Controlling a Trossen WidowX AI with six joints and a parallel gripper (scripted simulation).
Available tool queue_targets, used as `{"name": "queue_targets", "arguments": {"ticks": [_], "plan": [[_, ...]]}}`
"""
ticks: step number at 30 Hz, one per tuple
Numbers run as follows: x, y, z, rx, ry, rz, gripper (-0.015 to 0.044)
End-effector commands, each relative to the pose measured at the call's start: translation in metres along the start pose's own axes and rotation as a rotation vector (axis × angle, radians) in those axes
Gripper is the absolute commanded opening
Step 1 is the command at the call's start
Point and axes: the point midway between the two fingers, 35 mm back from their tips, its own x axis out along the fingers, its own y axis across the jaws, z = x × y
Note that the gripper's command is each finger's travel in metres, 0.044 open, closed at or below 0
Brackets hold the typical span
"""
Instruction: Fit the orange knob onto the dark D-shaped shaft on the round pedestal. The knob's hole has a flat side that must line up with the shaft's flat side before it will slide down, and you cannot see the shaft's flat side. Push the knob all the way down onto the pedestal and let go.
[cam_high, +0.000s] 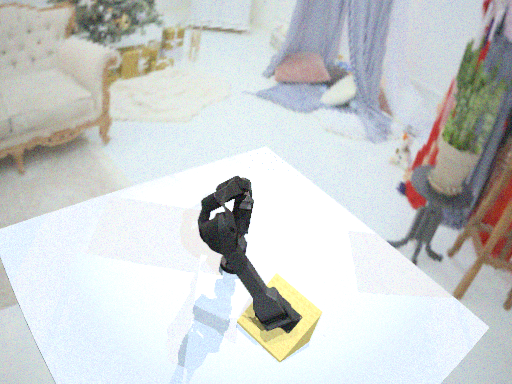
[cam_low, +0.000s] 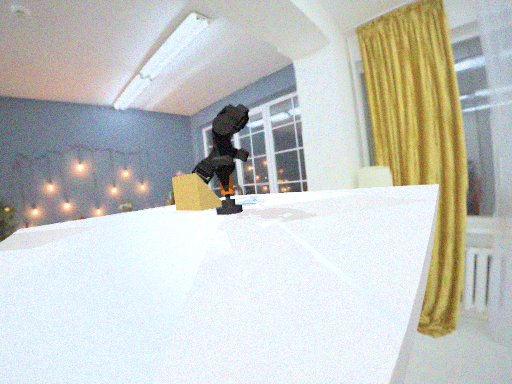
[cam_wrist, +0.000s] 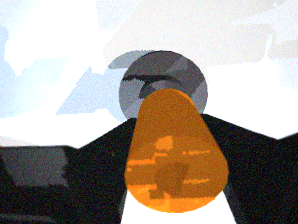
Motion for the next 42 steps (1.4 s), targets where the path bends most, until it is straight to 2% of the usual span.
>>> {"name": "queue_targets", "arguments": {"ticks": [1,23,30,42], "plan": [[0.0009,0.0012,-0.0008,-0.015,-0.001,0.0,0.0],[-0.0022,0.0,0.0008,-0.015,-0.001,0.0,0.0],[-0.0016,-0.0001,0.0005,-0.214,-0.001,0.0,0.0],[0.002,0.0007,-0.0004,-0.224,-0.001,0.0,0.0]]}}
